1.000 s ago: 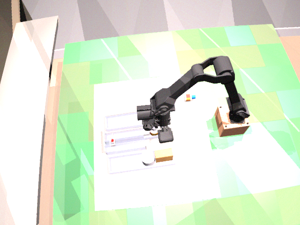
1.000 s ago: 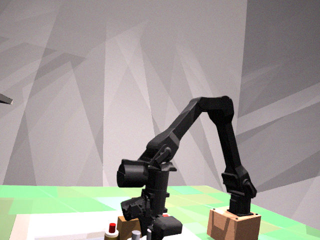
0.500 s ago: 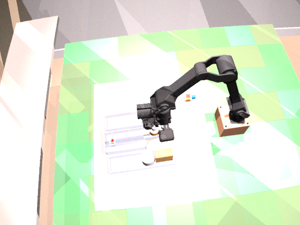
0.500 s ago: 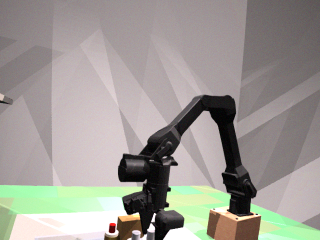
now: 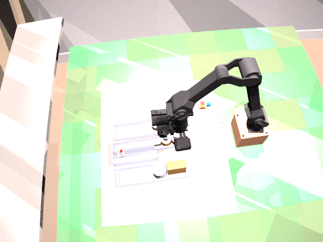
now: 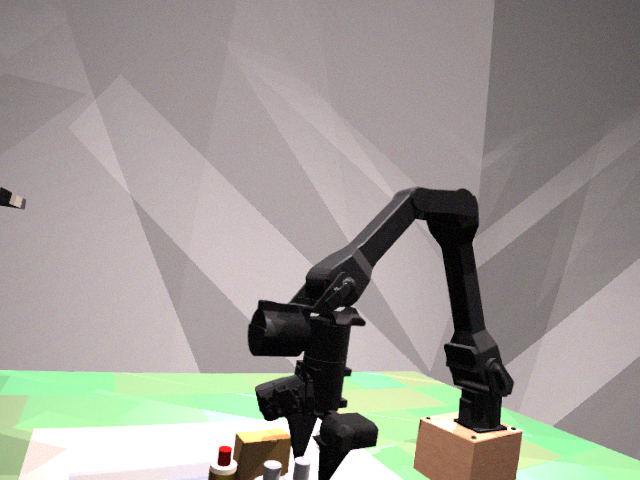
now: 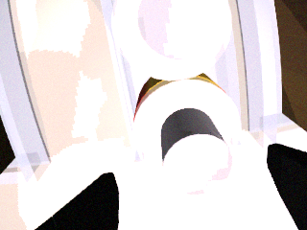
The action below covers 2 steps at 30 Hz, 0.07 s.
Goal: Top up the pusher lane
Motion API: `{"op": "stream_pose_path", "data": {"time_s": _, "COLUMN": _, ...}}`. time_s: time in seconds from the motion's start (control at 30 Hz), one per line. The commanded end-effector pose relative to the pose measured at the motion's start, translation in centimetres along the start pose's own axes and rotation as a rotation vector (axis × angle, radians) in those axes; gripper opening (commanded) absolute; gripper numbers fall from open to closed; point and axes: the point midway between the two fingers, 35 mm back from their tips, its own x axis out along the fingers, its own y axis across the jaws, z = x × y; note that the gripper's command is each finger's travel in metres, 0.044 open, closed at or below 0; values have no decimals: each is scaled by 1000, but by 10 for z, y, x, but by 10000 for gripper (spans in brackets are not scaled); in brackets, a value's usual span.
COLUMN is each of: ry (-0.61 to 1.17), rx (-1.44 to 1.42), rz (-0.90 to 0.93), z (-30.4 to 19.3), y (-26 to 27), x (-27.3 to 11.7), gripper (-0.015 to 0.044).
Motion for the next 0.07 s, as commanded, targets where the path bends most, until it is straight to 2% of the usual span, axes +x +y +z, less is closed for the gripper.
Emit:
{"op": "stream_pose_path", "data": {"time_s": 0.0, "ry": 7, "rx": 2, "rz": -1, "z": -19, "y": 0, "x": 0, "gripper": 307}}
{"op": "stream_pose_path", "data": {"time_s": 0.03, "ry": 7, "rx": 2, "rz": -1, "z": -22, "y": 0, "x": 0, "gripper": 307}}
